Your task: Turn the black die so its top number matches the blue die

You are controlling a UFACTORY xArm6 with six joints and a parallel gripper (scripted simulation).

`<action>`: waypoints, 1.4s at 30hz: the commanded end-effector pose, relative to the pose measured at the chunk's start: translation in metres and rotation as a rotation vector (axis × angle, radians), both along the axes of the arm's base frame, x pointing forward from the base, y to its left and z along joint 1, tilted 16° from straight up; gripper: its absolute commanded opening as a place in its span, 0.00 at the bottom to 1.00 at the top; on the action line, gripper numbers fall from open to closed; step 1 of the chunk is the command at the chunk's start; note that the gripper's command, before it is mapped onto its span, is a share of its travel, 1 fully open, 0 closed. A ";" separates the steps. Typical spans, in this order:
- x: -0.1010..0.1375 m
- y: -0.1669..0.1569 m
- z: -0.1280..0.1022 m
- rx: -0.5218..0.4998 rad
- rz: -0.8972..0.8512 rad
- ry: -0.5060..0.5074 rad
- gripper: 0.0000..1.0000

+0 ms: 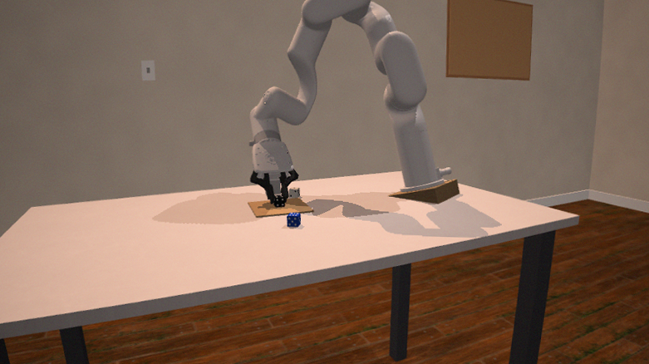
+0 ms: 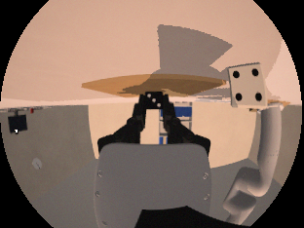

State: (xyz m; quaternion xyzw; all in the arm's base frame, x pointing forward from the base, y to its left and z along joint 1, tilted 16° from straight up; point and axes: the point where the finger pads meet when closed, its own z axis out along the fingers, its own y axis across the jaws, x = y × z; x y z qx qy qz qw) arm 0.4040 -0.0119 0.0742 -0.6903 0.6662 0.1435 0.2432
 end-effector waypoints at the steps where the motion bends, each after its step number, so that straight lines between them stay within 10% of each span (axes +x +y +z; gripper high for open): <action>1: 0.001 0.000 0.001 -0.001 0.000 -0.003 0.21; 24: 0.001 0.000 0.001 -0.001 0.000 -0.003 0.42; 25: 0.001 0.000 0.001 -0.001 0.000 -0.003 0.63; 42: 0.001 0.000 0.001 -0.001 0.000 -0.003 0.63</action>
